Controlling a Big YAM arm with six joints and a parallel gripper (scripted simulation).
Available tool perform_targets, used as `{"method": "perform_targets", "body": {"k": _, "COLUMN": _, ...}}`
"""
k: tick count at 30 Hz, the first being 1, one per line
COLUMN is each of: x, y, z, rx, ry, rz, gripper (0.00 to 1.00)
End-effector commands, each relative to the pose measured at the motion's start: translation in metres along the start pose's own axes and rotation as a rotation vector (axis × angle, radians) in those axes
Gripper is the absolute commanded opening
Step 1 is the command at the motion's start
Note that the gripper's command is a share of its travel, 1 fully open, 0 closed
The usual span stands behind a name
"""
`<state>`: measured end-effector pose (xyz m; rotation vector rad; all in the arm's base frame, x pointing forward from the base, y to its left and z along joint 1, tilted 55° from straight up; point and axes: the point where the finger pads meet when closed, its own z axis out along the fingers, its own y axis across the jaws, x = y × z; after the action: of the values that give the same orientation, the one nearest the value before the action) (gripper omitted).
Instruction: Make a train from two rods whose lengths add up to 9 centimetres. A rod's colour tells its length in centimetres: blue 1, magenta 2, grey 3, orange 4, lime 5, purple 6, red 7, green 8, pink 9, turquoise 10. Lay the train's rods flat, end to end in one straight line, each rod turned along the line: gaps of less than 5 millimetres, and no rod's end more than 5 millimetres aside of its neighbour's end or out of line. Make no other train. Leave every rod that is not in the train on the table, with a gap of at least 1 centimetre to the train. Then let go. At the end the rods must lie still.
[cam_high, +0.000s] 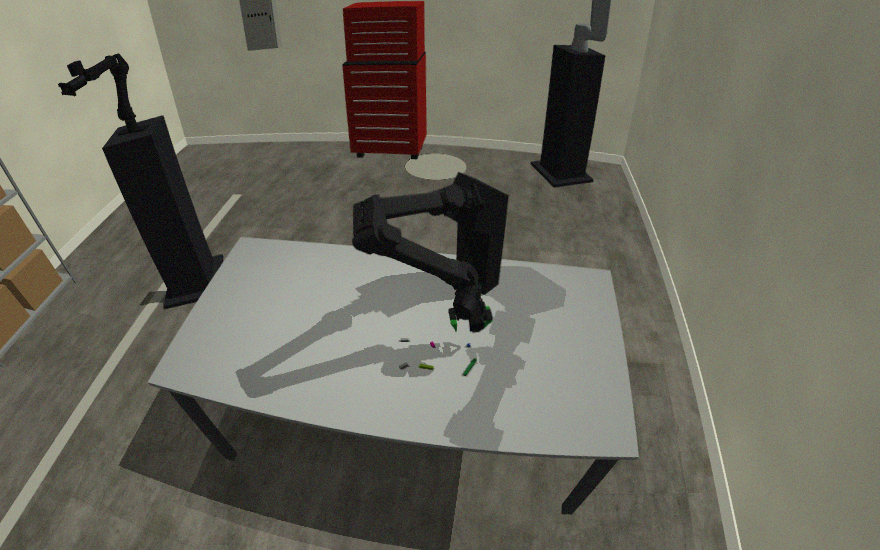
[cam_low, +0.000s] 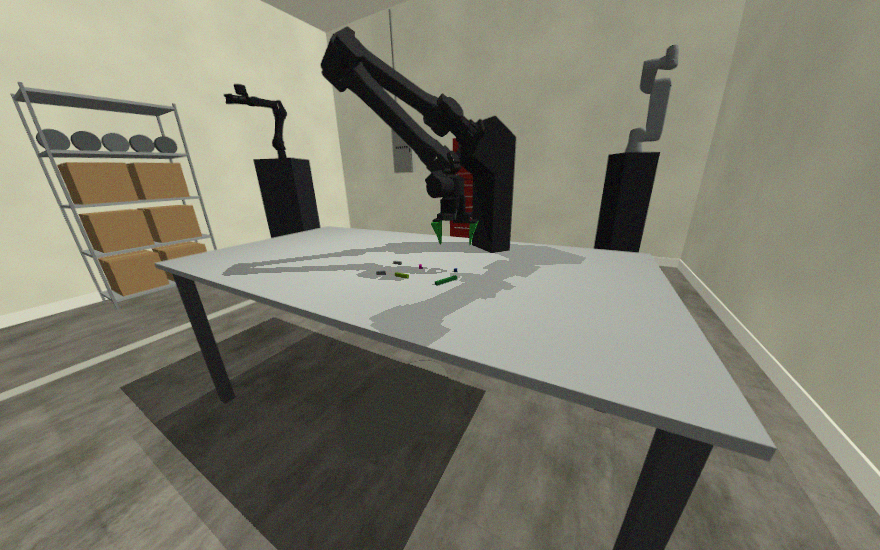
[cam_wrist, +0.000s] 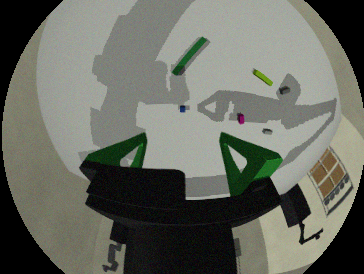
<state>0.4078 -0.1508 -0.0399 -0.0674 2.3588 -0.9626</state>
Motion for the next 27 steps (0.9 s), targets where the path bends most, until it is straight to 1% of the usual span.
{"method": "perform_targets", "body": {"k": 1, "x": 0.007, "y": 0.002, "z": -0.005, "rx": -0.007, "ry": 0.014, "rz": -0.005, "gripper": 1.00}}
{"method": "perform_targets", "body": {"k": 5, "x": 0.005, "y": 0.001, "z": -0.004, "rx": -0.006, "ry": 0.011, "rz": 0.003, "gripper": 1.00}}
{"method": "perform_targets", "body": {"k": 7, "x": -0.014, "y": 0.001, "z": -0.003, "rx": -0.003, "ry": -0.014, "rz": 0.045, "gripper": 1.00}}
{"method": "perform_targets", "body": {"k": 9, "x": -0.031, "y": 0.001, "z": 0.000, "rx": -0.005, "ry": -0.020, "rz": 0.146, "gripper": 1.00}}
{"method": "perform_targets", "body": {"k": 10, "x": -0.031, "y": 0.001, "z": 0.000, "rx": -0.006, "ry": -0.020, "rz": 0.146, "gripper": 1.00}}
{"method": "perform_targets", "body": {"k": 11, "x": -0.042, "y": 0.000, "z": 0.003, "rx": -0.006, "ry": -0.020, "rz": 0.218, "gripper": 1.00}}
{"method": "perform_targets", "body": {"k": 13, "x": -0.042, "y": 0.000, "z": 0.003, "rx": -0.006, "ry": -0.020, "rz": 0.218, "gripper": 1.00}}
{"method": "perform_targets", "body": {"k": 14, "x": -0.055, "y": -0.001, "z": 0.005, "rx": -0.006, "ry": -0.021, "rz": 0.299, "gripper": 1.00}}
{"method": "perform_targets", "body": {"k": 15, "x": -0.052, "y": 0.002, "z": 0.007, "rx": -0.009, "ry": -0.014, "rz": 0.294, "gripper": 1.00}}
{"method": "perform_targets", "body": {"k": 17, "x": -0.034, "y": 0.003, "z": 0.012, "rx": -0.007, "ry": 0.022, "rz": 0.286, "gripper": 1.00}}
{"method": "perform_targets", "body": {"k": 18, "x": -0.065, "y": 0.001, "z": 0.009, "rx": -0.009, "ry": -0.014, "rz": 0.377, "gripper": 1.00}}
{"method": "perform_targets", "body": {"k": 21, "x": -0.063, "y": 0.001, "z": 0.010, "rx": -0.010, "ry": -0.011, "rz": 0.376, "gripper": 1.00}}
{"method": "perform_targets", "body": {"k": 22, "x": -0.080, "y": -0.004, "z": 0.009, "rx": -0.008, "ry": -0.022, "rz": 0.463, "gripper": 1.00}}
{"method": "perform_targets", "body": {"k": 25, "x": -0.077, "y": -0.005, "z": 0.012, "rx": -0.005, "ry": -0.013, "rz": 0.464, "gripper": 1.00}}
{"method": "perform_targets", "body": {"k": 26, "x": -0.092, "y": -0.005, "z": 0.011, "rx": -0.009, "ry": -0.023, "rz": 0.535, "gripper": 1.00}}
{"method": "perform_targets", "body": {"k": 27, "x": -0.089, "y": -0.003, "z": 0.012, "rx": -0.010, "ry": -0.016, "rz": 0.530, "gripper": 1.00}}
